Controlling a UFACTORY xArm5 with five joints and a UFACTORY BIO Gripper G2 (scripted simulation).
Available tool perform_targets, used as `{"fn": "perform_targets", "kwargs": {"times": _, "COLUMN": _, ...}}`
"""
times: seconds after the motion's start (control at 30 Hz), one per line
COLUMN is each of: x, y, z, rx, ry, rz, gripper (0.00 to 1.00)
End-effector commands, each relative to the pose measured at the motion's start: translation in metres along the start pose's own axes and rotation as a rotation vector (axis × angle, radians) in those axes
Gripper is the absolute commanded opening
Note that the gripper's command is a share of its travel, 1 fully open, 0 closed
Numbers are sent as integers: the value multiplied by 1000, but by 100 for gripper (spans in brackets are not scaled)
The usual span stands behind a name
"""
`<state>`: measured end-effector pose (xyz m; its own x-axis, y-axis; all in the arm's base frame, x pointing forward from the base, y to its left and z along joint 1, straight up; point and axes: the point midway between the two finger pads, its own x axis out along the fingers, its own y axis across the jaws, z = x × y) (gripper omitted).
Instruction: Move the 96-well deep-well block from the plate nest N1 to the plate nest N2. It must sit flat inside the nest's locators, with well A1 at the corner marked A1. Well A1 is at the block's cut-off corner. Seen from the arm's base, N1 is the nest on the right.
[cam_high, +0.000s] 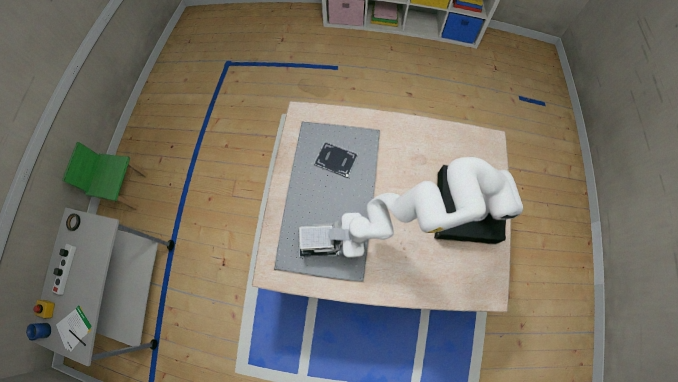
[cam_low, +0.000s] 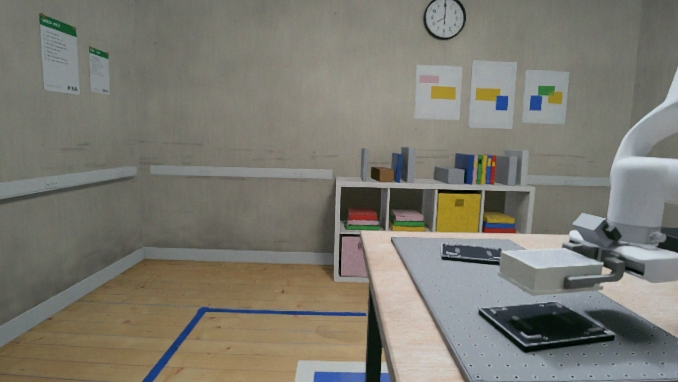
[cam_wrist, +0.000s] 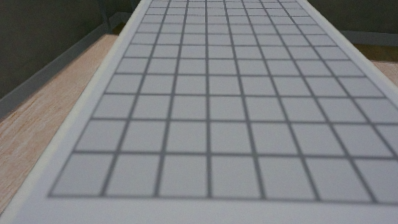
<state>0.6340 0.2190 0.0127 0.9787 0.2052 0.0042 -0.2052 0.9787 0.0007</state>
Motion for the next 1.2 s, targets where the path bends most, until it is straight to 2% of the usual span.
{"fn": "perform_targets", "kwargs": {"times": 0.0, "x": 2, "y": 0, "z": -7, "rx": 3, "ry": -4, "rz": 0, "gripper": 0}}
{"fn": "perform_targets", "kwargs": {"times": 0.87, "x": 2, "y": 0, "z": -47, "rx": 3, "ry": -4, "rz": 0, "gripper": 0}}
{"fn": "perform_targets", "kwargs": {"times": 1.17, "x": 2, "y": 0, "z": -52, "rx": 3, "ry": -4, "rz": 0, "gripper": 0}}
